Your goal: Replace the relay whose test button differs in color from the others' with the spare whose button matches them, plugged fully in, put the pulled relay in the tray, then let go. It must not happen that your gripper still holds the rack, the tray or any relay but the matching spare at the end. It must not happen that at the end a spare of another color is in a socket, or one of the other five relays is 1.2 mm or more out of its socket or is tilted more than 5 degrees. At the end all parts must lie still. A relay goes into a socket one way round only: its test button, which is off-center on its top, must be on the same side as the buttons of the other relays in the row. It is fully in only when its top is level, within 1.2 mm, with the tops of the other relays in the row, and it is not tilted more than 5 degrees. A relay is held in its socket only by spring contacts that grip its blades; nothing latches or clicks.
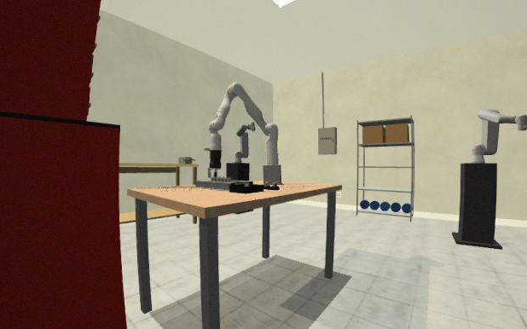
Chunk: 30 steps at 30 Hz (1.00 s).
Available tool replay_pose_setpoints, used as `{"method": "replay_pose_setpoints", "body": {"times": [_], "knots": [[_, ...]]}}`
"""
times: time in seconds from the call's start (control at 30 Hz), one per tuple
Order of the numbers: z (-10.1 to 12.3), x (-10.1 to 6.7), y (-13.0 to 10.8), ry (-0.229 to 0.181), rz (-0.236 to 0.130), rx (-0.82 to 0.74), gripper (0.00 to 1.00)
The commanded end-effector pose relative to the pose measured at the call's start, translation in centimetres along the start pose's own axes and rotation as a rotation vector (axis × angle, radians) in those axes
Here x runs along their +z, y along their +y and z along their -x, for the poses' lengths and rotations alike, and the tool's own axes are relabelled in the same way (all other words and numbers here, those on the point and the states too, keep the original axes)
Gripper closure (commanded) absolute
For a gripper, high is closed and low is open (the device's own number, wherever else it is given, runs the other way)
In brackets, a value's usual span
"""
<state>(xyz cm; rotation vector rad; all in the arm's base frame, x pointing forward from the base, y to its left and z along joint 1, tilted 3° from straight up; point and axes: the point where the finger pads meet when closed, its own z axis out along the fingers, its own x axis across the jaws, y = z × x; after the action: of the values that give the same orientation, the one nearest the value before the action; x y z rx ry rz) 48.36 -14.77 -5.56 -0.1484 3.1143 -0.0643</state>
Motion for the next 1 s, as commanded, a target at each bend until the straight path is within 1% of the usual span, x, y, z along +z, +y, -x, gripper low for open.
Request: {"method": "replay_pose_setpoints", "body": {"times": [0.0,0.7,0.97], "knots": [[0.0,-0.3,0.0,0.001,0.001,0.010,0.00],[0.0,-0.6,0.0,0.001,0.001,0.012,0.00],[0.1,-2.9,-0.1,0.000,0.000,0.006,0.00]]}}
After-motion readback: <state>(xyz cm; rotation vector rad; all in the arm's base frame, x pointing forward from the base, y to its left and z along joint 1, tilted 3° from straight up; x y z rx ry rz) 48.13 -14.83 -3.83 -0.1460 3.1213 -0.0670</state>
